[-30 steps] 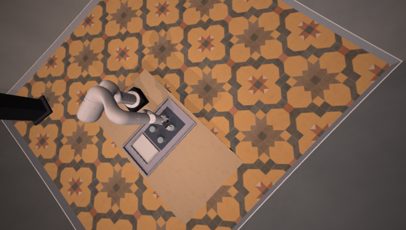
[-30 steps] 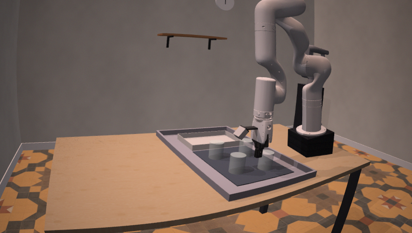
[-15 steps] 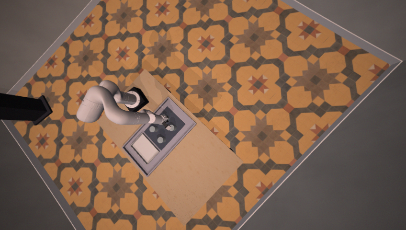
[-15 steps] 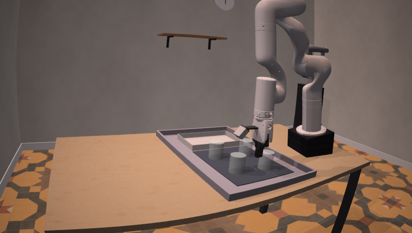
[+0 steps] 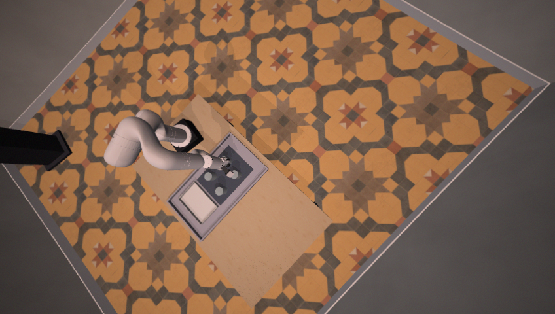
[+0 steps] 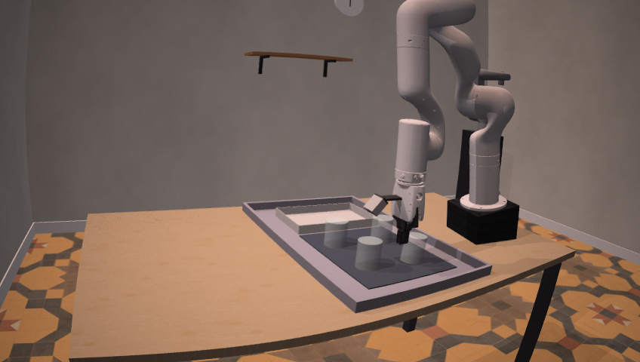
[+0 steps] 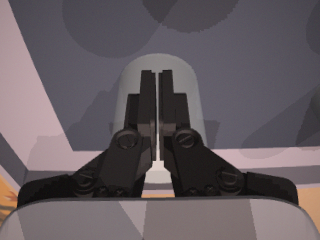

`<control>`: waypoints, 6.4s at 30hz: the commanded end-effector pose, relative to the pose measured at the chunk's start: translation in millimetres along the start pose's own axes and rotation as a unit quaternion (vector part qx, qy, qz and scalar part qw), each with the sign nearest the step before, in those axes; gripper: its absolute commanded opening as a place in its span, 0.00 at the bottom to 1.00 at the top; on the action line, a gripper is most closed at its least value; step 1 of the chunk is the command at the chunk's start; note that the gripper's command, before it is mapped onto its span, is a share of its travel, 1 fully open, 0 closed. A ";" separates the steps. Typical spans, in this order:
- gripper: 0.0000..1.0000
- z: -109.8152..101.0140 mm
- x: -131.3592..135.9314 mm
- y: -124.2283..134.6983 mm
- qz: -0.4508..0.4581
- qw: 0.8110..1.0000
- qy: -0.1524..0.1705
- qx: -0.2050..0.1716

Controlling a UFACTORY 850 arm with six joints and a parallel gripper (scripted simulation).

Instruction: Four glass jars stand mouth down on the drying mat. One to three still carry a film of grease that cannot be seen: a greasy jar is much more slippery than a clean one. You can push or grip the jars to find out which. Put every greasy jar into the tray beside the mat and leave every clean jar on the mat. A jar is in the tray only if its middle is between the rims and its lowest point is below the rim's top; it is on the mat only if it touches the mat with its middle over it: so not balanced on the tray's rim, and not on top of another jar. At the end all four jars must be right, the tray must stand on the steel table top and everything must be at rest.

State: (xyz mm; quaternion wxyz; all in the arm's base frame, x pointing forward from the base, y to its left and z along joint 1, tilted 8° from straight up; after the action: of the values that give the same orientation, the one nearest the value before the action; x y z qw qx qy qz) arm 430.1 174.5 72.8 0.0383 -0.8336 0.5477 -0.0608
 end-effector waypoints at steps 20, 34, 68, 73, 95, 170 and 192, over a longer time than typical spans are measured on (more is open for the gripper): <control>0.00 -2.6 -0.6 1.7 0.000 1.000 0.000 0.001; 0.00 -3.9 -1.0 3.2 0.000 1.000 0.000 0.001; 0.00 2.4 4.4 -18.5 0.000 1.000 0.000 0.001; 0.00 2.4 4.4 -18.5 0.000 1.000 0.000 0.001; 0.00 2.4 4.4 -18.5 0.000 1.000 0.000 0.001; 1.00 -73.9 76.9 35.5 0.000 1.000 0.000 0.001; 1.00 -31.0 162.6 99.0 0.000 1.000 0.000 0.001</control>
State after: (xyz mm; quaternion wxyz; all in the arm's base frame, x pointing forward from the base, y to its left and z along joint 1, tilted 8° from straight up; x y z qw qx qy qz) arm 396.2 -13.5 114.1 0.0393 -0.8337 0.5476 -0.0589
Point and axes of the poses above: the point where the finger pads meet when closed, its own z axis out along the fingers, its own x axis across the jaws, y = z × x, the point moved 4 cm from there along -z, back along the fingers, and after that the axes turned 14 degrees about -z, right-handed, at the moved point
